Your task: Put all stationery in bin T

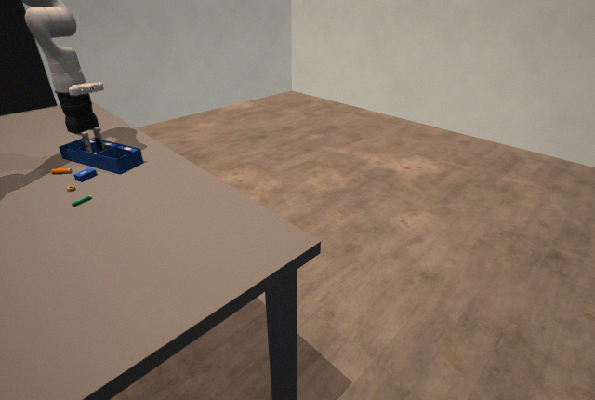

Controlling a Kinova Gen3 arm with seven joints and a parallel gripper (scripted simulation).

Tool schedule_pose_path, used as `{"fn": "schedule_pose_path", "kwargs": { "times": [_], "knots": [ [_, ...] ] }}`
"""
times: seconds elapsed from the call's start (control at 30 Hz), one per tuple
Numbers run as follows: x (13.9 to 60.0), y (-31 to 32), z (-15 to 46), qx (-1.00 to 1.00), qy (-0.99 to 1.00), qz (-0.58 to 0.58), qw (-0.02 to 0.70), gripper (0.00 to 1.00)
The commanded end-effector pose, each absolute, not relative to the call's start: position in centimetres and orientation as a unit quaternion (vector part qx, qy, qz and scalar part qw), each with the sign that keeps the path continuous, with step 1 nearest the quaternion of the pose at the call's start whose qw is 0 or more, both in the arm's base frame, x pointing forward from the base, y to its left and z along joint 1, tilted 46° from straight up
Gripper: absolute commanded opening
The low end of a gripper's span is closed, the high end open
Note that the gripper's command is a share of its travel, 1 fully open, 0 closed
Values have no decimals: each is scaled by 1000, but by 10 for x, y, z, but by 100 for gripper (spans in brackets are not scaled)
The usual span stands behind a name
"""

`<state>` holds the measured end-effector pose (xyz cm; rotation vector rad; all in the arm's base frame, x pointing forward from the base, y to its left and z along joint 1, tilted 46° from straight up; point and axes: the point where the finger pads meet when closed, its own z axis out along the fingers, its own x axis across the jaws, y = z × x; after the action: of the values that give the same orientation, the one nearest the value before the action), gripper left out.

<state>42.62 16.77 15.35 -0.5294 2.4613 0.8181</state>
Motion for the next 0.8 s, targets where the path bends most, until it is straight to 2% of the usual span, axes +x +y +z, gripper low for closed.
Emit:
{"fn": "schedule_pose_path", "kwargs": {
  "times": [0.0, 0.77],
  "knots": [
    [424, 162, 159, -190, 902, 300, 245, 62],
    [416, 145, 179, -192, 902, 299, 246, 62]
  ]
}}
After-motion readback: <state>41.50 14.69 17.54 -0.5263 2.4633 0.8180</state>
